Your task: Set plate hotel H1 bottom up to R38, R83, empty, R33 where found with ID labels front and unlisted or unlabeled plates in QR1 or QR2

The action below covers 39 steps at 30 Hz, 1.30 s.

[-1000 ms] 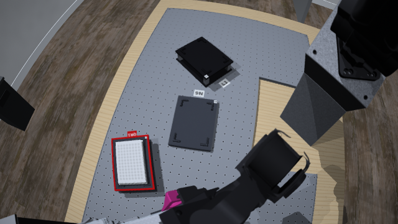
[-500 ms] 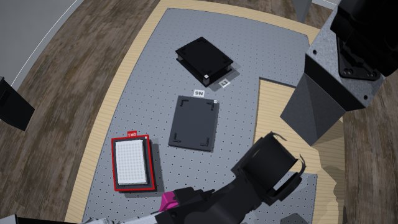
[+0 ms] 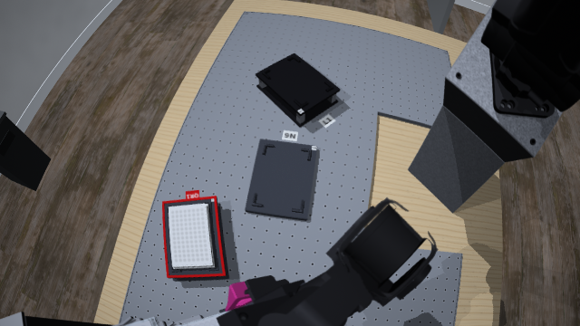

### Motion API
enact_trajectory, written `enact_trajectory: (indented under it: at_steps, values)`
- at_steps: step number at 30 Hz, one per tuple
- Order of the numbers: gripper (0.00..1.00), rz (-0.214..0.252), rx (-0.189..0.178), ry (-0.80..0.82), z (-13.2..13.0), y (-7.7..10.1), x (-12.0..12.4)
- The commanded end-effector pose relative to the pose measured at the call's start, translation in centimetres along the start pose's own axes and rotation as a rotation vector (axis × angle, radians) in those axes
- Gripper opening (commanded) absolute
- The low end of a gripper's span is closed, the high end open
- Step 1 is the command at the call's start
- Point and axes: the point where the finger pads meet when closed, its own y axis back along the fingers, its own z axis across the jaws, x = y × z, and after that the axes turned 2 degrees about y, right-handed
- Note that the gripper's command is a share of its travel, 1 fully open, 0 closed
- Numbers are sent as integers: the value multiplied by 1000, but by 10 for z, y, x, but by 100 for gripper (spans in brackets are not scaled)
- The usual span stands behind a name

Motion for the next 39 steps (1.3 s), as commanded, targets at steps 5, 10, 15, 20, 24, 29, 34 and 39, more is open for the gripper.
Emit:
enact_trajectory:
  at_steps: [5,10,15,20,24,29,34,39]
  values:
    - [86,-30,10,7,-5,-4,-19]
    - [86,-29,10,7,-6,-6,-20]
    - [86,-30,10,7,-5,-9,-22]
    - [86,-30,10,7,-6,-11,-24]
    - [86,-30,10,7,-6,-13,-25]
    - [86,-29,10,7,-6,-16,-27]
    - [86,-31,10,7,-6,-18,-28]
    - [86,-31,10,7,-6,-21,-30]
